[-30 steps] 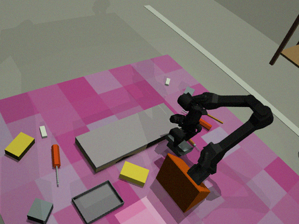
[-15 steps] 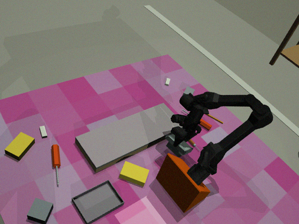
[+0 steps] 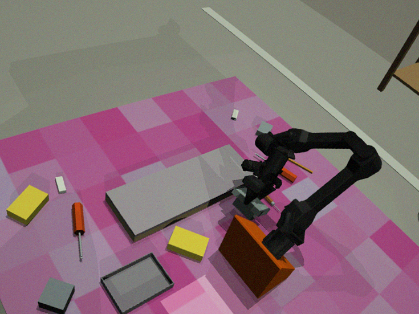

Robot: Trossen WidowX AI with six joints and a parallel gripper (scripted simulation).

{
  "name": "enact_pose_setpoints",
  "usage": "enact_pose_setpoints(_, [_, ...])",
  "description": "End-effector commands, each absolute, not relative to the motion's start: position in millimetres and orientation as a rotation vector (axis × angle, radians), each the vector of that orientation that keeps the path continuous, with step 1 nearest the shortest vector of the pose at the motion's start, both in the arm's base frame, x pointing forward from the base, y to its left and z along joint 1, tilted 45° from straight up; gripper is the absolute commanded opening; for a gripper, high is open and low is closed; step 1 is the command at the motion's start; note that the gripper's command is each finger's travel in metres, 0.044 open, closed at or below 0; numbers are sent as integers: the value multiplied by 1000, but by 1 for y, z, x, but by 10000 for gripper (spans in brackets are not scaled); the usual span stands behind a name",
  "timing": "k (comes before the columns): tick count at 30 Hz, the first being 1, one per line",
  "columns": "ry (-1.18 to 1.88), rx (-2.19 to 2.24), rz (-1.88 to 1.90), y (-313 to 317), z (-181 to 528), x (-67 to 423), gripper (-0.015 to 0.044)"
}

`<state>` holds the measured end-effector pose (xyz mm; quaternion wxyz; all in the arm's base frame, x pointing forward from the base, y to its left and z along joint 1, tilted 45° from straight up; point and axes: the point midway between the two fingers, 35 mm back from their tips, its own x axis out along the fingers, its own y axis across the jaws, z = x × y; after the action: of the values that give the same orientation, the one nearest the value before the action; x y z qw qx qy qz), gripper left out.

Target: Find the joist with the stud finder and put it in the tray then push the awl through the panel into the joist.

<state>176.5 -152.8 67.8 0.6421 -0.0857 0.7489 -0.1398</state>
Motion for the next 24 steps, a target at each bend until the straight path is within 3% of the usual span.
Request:
enact_pose_setpoints(1, [1701, -176, -292, -153, 69, 178, 0])
enact_pose_setpoints(24, [1705, -54, -162, -157, 71, 178, 0])
